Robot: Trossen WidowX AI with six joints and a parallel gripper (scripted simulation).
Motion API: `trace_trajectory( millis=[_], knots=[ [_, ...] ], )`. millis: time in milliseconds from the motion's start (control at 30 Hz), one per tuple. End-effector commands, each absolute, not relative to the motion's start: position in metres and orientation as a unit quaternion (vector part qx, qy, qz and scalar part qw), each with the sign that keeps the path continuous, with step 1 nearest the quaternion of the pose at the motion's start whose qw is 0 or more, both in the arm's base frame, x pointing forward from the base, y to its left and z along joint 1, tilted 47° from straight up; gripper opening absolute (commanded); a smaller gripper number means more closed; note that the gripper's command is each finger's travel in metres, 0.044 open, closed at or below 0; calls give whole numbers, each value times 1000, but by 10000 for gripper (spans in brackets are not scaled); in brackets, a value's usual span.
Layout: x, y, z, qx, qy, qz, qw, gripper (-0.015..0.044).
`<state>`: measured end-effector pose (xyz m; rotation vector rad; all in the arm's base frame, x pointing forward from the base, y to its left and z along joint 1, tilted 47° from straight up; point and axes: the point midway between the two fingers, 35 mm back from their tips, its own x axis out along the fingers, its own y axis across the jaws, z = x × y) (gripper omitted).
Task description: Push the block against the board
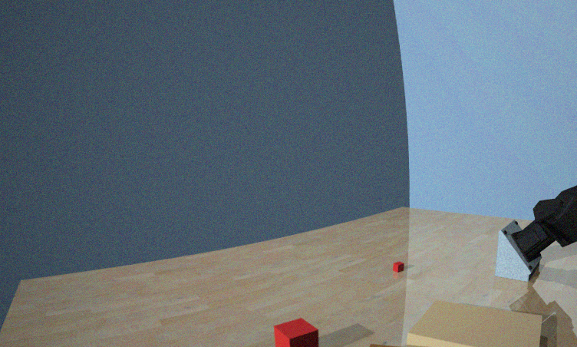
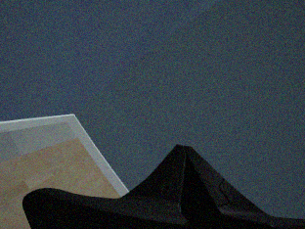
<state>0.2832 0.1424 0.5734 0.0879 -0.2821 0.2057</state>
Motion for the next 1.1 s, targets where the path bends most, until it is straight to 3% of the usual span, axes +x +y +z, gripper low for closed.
trace_trajectory(
  millis=[0, 533, 1067],
  knots=[
    [310, 153, 545, 28, -96, 109, 989, 0],
    [395, 158, 432, 1, 77, 112, 991, 0],
    [447, 117, 314, 21, 249, 83, 965, 0]
  ],
)
